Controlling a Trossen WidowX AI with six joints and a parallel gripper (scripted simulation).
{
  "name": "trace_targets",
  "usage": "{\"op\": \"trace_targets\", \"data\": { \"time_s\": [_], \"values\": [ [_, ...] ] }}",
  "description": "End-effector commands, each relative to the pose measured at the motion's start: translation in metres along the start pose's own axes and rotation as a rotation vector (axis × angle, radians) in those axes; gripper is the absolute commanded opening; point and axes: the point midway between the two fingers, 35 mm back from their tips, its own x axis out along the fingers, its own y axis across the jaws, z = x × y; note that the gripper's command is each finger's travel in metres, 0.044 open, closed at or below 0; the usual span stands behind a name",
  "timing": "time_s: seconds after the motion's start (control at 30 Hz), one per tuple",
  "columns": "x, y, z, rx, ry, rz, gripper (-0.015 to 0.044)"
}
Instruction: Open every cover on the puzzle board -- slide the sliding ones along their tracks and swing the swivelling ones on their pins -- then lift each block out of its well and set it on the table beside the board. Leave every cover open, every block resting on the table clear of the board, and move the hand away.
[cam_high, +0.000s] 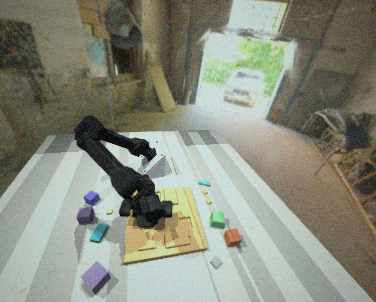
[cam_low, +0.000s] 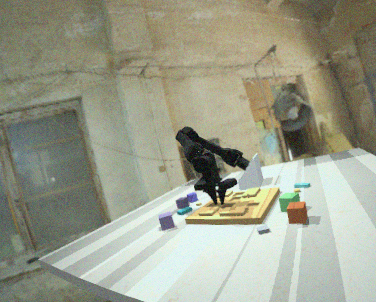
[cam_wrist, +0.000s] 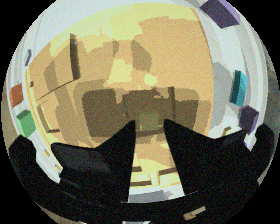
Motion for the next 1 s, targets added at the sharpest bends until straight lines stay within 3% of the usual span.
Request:
{"op": "trace_targets", "data": {
  "time_s": [0.0,0.4,0.7,0.97],
  "values": [
    [0.0045,-0.0009,-0.0003,-0.004,0.002,-0.005,0.0144],
    [0.0105,-0.0011,-0.0004,-0.004,0.002,-0.006,0.0144],
    [0.0085,-0.0003,0.0001,0.001,0.0,0.0,0.0084],
    [0.0053,-0.0001,0.0003,0.0,0.0,0.0,0.008]
  ]
}}
